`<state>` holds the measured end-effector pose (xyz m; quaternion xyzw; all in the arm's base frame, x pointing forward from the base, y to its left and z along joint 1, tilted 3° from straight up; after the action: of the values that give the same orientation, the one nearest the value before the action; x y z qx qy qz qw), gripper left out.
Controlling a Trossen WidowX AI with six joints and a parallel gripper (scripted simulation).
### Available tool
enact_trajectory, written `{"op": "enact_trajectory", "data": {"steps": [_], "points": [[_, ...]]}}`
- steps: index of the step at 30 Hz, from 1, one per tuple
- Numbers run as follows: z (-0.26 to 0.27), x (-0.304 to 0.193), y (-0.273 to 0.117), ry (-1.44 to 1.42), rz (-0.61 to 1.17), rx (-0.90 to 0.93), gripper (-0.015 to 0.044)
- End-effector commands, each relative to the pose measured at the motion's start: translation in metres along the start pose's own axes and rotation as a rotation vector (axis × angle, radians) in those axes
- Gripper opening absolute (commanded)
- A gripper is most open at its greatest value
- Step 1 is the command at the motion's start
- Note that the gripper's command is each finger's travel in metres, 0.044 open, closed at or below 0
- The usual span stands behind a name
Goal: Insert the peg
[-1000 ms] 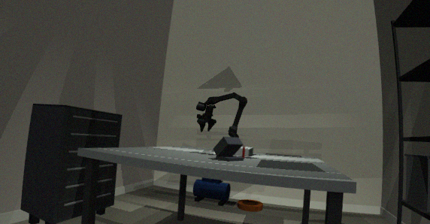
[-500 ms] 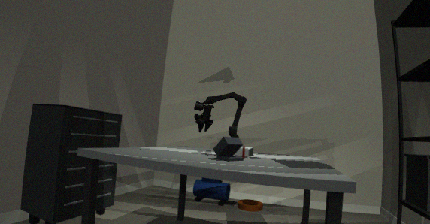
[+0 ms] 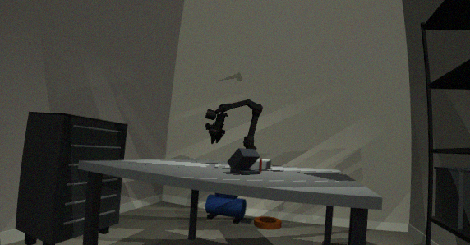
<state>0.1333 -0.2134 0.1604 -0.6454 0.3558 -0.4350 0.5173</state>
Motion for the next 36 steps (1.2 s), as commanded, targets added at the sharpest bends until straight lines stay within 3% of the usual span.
{"op": "enact_trajectory", "data": {"steps": [1, 36], "points": [[0.014, -0.001, 0.000, -0.035, 0.001, 0.017, 0.0440], [0.125, -0.040, -0.011, -0.381, 0.002, 0.123, 0.0440]]}}
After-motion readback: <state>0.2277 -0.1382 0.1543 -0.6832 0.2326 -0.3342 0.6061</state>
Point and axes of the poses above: the point midway between the two fingers, 35 mm back from their tips, its own y axis out along the fingers, its own z axis across the jaws, x = y × z, the point moved 3 cm from there along -y, back along the fingers, and after that the axes turned 13 degrees about -y, right-handed, at the moved point
